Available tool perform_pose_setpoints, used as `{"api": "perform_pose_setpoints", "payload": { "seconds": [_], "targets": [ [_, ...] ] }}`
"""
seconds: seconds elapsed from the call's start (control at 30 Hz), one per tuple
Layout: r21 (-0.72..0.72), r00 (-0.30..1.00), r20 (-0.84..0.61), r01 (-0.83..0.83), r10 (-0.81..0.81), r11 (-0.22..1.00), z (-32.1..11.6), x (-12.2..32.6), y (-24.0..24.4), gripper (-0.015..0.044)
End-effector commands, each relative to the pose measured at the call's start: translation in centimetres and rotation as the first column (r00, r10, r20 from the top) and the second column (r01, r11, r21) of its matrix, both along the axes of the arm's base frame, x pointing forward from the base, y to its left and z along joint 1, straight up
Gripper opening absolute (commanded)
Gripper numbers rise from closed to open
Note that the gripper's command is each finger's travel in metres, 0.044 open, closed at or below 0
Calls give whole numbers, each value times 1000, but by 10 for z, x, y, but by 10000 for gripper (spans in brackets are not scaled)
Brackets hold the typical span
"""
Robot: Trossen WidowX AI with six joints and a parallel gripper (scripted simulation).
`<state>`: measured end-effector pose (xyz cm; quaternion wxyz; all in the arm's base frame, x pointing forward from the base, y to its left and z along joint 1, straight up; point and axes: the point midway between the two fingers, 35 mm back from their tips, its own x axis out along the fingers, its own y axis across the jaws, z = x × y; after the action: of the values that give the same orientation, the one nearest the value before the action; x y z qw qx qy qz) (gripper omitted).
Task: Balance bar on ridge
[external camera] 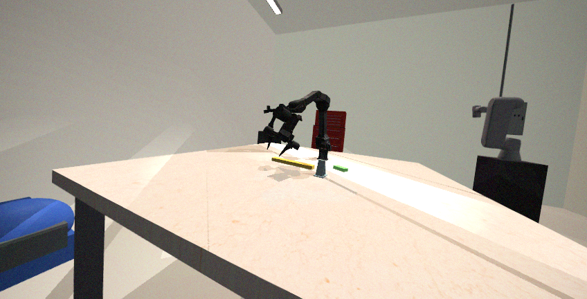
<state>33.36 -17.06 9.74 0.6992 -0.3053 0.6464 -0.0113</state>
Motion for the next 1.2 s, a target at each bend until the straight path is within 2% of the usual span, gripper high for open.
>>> {"api": "perform_pose_setpoints", "payload": {
  "seconds": [0.0,0.33,0.77,0.9,1.17],
  "targets": [
    [44,987,-67,-145,147,988,3,-6,14,315],
    [174,867,-173,-439,467,881,7,-25,44,315],
    [349,587,-178,-712,790,609,17,-51,82,315],
    [387,504,-159,-760,849,523,20,-58,91,315],
    [388,499,-158,-762,852,519,17,-58,91,315]
  ]
}}
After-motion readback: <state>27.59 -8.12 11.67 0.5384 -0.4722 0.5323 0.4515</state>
